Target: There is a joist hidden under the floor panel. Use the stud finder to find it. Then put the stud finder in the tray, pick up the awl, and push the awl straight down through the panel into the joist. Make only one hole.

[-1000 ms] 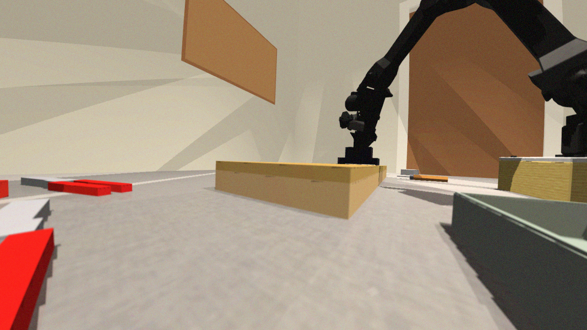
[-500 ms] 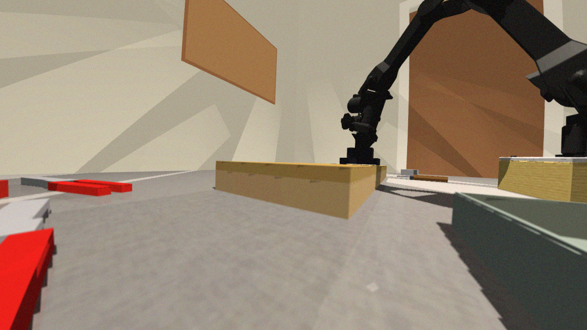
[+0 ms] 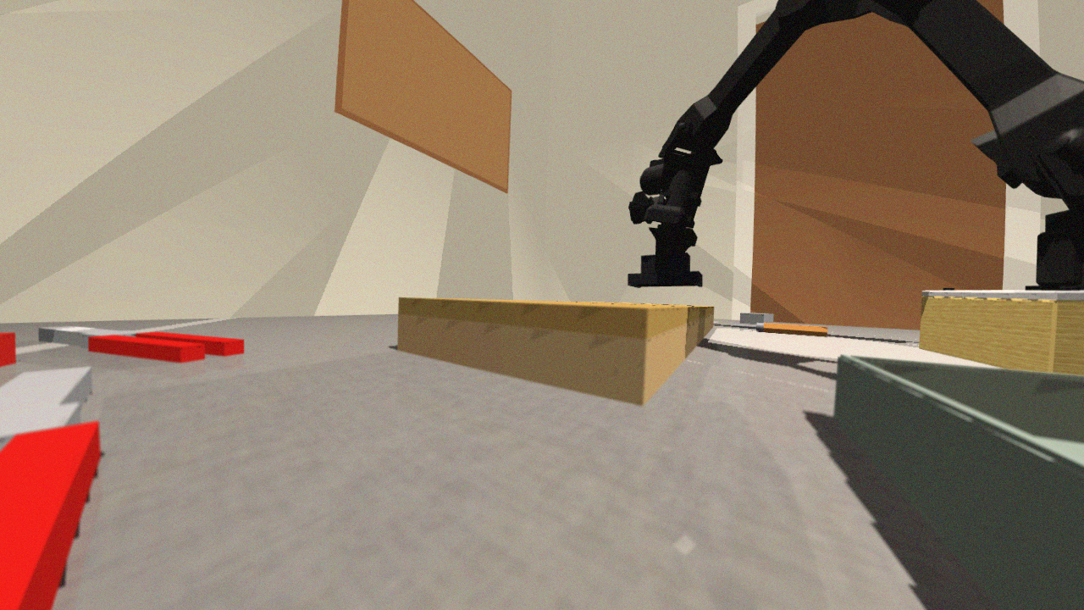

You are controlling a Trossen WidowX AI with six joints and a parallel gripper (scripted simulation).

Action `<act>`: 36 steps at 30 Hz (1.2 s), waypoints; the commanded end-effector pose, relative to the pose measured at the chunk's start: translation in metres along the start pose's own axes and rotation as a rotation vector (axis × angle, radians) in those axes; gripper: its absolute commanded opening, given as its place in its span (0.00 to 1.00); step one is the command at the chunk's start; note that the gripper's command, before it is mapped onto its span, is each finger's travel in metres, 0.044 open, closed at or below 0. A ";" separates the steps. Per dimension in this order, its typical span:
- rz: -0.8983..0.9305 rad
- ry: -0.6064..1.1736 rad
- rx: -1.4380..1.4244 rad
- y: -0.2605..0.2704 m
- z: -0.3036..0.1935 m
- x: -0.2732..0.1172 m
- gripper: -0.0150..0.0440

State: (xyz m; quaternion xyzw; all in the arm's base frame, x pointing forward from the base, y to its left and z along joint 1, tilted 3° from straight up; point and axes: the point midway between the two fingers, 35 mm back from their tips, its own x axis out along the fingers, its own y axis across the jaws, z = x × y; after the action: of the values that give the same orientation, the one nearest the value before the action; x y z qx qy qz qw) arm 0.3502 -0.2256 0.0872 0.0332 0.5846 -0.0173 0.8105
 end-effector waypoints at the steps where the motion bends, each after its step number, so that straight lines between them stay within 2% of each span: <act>1: -0.010 -0.020 -0.009 -0.002 0.009 -0.028 0.25; 8: -0.009 -0.019 -0.011 -0.001 0.015 -0.062 0.25; 15: -0.004 -0.019 -0.027 0.006 0.018 -0.061 0.25; 36: 0.092 -0.014 -0.354 0.145 0.046 -0.044 0.25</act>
State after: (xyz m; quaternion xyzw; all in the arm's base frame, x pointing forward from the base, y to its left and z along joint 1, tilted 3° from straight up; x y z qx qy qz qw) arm 0.3871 -0.1059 0.1436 -0.0659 0.5777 0.1068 0.8065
